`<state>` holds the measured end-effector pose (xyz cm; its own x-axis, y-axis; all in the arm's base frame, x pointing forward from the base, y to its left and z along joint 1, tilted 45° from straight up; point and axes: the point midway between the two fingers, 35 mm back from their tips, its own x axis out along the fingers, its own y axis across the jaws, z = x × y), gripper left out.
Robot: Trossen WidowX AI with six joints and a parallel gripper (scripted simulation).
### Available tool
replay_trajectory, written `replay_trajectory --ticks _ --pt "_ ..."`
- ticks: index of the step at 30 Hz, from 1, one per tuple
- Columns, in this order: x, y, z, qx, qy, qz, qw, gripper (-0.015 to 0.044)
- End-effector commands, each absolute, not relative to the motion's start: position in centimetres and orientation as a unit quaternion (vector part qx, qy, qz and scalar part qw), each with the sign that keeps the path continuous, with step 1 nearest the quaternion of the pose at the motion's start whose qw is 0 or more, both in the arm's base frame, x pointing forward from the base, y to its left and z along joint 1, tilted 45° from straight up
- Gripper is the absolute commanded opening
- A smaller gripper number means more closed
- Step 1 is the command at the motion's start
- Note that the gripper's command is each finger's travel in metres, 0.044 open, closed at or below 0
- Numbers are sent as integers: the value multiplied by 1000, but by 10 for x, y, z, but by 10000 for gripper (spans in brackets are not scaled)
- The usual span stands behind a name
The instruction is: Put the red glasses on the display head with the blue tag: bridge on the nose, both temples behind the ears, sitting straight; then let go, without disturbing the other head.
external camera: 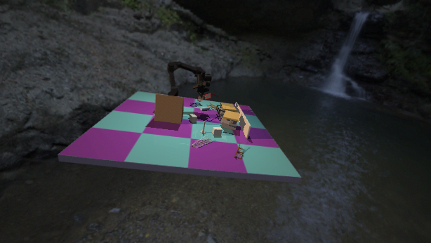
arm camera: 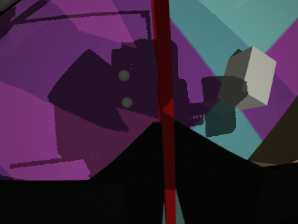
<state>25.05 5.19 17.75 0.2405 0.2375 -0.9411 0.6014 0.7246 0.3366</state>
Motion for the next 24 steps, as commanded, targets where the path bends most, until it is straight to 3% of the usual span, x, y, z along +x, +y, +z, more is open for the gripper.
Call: replay_trajectory --ticks 1,24 --pt "246 54 184 383 585 -160 697 0" --pt "224 64 214 613 446 -323 567 0"
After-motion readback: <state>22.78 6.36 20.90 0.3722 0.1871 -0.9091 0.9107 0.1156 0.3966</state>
